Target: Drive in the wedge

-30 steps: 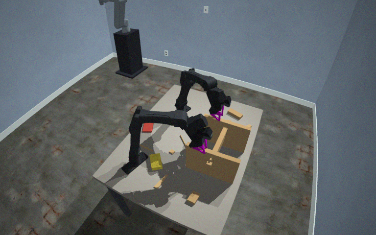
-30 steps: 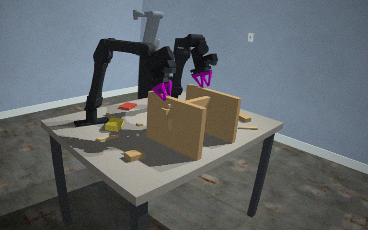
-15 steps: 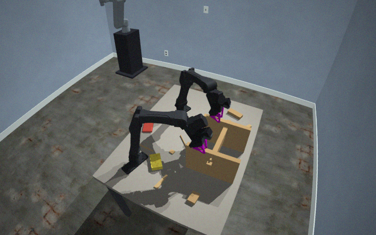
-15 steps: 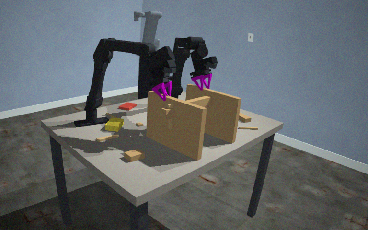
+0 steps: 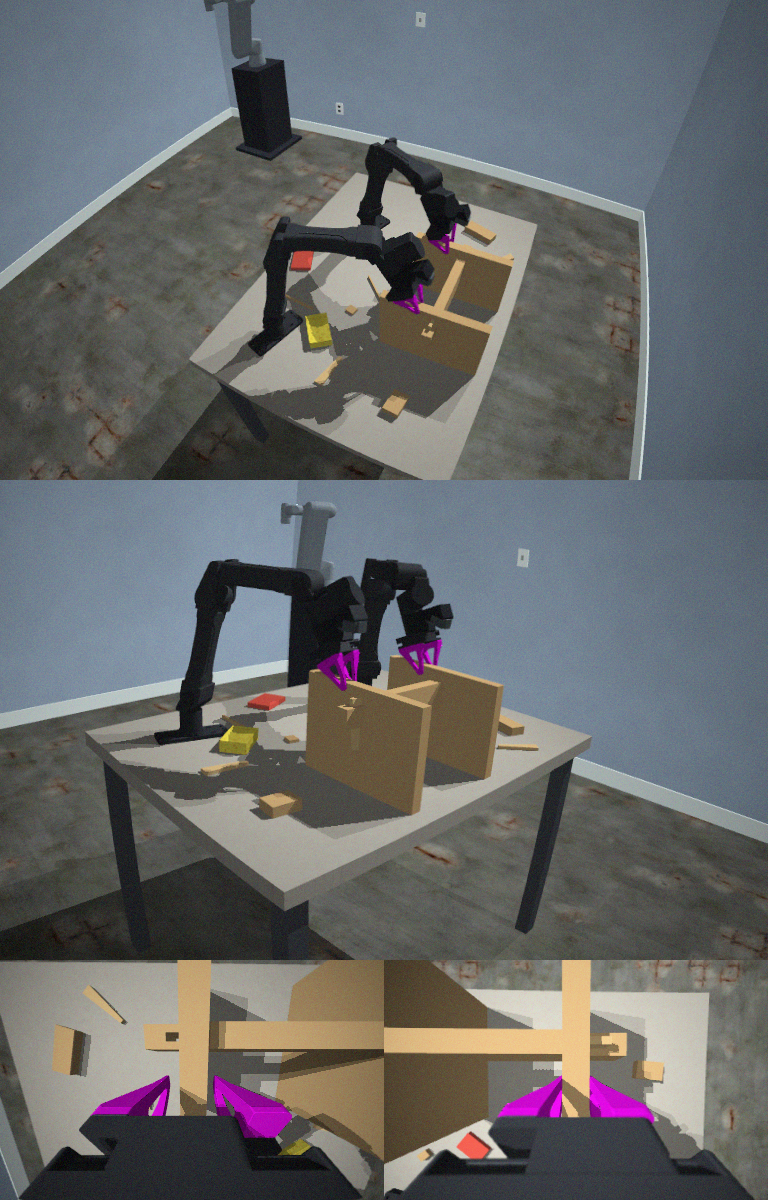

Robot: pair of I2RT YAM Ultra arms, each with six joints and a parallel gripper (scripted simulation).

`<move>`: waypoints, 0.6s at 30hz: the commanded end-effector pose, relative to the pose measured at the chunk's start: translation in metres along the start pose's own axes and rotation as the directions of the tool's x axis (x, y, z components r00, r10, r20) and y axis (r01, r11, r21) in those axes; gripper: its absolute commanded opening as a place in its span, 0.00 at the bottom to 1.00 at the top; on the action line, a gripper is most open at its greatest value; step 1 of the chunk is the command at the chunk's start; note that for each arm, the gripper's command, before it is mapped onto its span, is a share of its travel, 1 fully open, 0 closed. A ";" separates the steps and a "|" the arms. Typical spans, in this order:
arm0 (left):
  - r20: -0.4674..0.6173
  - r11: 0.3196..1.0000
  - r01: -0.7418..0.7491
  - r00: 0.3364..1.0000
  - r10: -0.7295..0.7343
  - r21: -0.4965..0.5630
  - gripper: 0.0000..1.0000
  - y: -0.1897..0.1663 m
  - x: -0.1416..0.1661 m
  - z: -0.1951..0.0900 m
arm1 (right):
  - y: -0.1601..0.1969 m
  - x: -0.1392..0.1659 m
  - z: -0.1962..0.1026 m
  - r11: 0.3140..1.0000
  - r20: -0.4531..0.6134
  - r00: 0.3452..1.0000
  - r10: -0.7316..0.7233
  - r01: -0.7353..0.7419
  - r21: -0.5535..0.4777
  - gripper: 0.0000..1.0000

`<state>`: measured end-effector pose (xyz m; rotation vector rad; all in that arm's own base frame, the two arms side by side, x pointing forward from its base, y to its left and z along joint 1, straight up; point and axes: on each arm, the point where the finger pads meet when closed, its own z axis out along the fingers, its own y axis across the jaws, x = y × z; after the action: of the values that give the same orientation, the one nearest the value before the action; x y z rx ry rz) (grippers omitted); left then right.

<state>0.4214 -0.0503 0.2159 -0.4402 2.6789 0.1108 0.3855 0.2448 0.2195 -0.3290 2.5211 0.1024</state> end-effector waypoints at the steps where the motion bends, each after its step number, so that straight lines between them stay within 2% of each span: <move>1: 0.066 1.000 -0.005 0.998 0.004 0.027 0.54 -0.004 -0.008 -0.015 | -0.004 -0.010 -0.012 1.000 0.044 0.999 0.019 -0.019 -0.002 0.00; 5: 0.069 1.000 0.008 0.998 -0.010 0.025 0.54 -0.002 -0.011 -0.015 | -0.004 -0.010 -0.012 1.000 0.044 0.999 0.019 -0.019 -0.002 0.00; 6: 0.066 1.000 -0.005 0.998 0.003 0.027 0.00 -0.004 -0.008 -0.015 | -0.004 -0.010 -0.012 1.000 0.044 0.999 0.019 -0.019 -0.002 0.00; 18: 0.075 1.000 0.004 0.997 -0.006 0.029 0.00 -0.001 -0.011 -0.019 | -0.004 -0.010 -0.012 1.000 0.044 0.999 0.019 -0.019 -0.002 0.00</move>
<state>0.4238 -0.0512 0.2186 -0.4394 2.6609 0.0988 0.3855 0.2448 0.2195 -0.3290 2.5211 0.1024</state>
